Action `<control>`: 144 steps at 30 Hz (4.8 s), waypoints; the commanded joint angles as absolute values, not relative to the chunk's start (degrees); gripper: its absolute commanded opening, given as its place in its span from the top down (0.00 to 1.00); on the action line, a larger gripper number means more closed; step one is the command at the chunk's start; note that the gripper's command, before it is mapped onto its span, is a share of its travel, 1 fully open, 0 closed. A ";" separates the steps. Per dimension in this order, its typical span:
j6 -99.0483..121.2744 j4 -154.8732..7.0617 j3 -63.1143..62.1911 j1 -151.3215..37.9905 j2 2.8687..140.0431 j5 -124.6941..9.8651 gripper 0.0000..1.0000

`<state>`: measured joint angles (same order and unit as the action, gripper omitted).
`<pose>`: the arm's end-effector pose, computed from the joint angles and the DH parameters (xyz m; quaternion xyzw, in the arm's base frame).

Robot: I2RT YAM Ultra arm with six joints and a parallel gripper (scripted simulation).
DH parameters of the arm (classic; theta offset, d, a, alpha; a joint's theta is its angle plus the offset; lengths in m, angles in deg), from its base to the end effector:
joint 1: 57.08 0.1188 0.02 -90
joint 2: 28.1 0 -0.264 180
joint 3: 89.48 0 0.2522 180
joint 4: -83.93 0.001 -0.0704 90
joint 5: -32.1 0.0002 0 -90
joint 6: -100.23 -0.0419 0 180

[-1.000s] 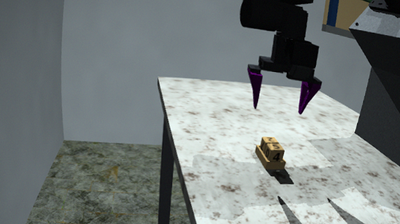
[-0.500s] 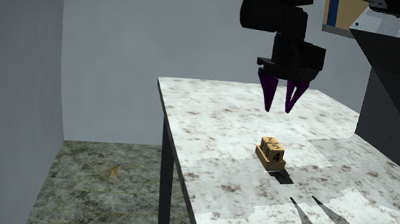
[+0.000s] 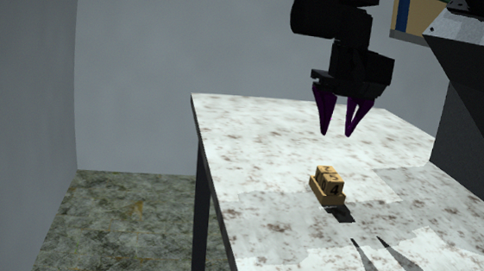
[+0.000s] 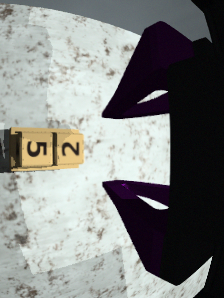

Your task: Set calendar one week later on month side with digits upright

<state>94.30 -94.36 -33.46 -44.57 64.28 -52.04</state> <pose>0.3152 0.0666 0.1638 -0.6554 0.6141 -0.2929 0.3279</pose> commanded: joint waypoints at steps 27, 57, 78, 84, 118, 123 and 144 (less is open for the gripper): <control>94.48 -95.58 -32.62 -44.74 65.86 -52.74 0.55; 94.93 -100.42 -27.96 -45.47 75.34 -53.31 0.55; 95.01 -101.20 -26.86 -45.60 77.21 -53.42 0.55; 95.01 -101.20 -26.86 -45.60 77.21 -53.42 0.55; 94.95 -101.17 -26.82 -45.50 77.22 -53.33 0.55; 94.83 -101.10 -26.75 -45.31 77.24 -53.19 0.55; 94.81 -101.09 -26.74 -45.27 77.24 -53.16 0.55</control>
<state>94.87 -101.11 -26.79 -45.33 77.55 -52.76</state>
